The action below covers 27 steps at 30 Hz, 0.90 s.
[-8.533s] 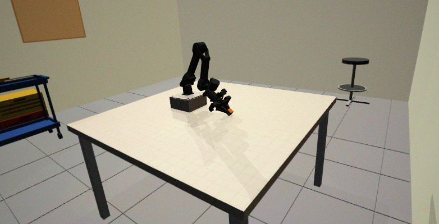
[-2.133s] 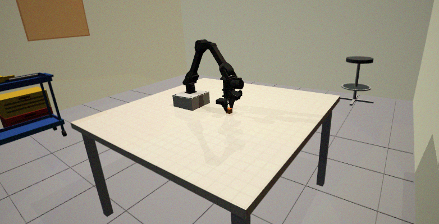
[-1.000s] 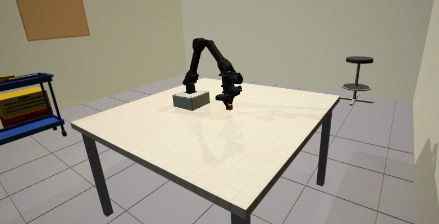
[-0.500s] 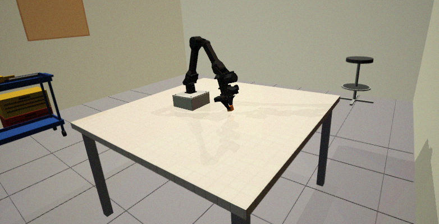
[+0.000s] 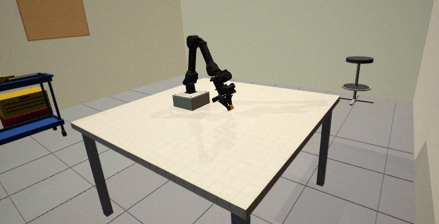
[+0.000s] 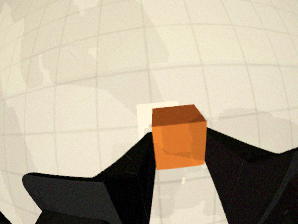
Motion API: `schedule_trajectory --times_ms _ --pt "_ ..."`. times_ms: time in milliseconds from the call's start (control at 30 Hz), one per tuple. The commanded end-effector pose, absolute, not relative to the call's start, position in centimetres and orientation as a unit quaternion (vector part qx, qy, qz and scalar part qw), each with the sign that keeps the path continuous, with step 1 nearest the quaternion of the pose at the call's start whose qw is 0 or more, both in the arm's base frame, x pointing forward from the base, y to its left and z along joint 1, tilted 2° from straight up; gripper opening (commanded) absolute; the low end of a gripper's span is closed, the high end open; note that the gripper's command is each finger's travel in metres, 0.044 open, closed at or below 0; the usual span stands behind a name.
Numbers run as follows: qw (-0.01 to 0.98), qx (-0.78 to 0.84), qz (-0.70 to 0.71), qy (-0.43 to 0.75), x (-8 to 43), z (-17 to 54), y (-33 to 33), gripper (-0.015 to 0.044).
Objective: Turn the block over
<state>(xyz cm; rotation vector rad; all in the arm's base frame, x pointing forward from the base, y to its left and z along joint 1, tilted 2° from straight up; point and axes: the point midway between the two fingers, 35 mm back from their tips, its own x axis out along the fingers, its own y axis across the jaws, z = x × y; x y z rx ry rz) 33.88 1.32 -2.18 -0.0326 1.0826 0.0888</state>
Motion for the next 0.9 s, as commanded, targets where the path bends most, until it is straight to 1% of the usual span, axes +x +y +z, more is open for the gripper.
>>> schedule_trajectory --times_ms 0,467,867 --pt "0.863 -0.012 0.043 0.504 33.9 -2.0 1.4 0.0" --pt "0.902 -0.007 0.043 0.43 35.1 -4.6 1.4 0.0" --pt "0.933 -0.004 0.044 0.357 34.9 -5.6 1.4 0.0"
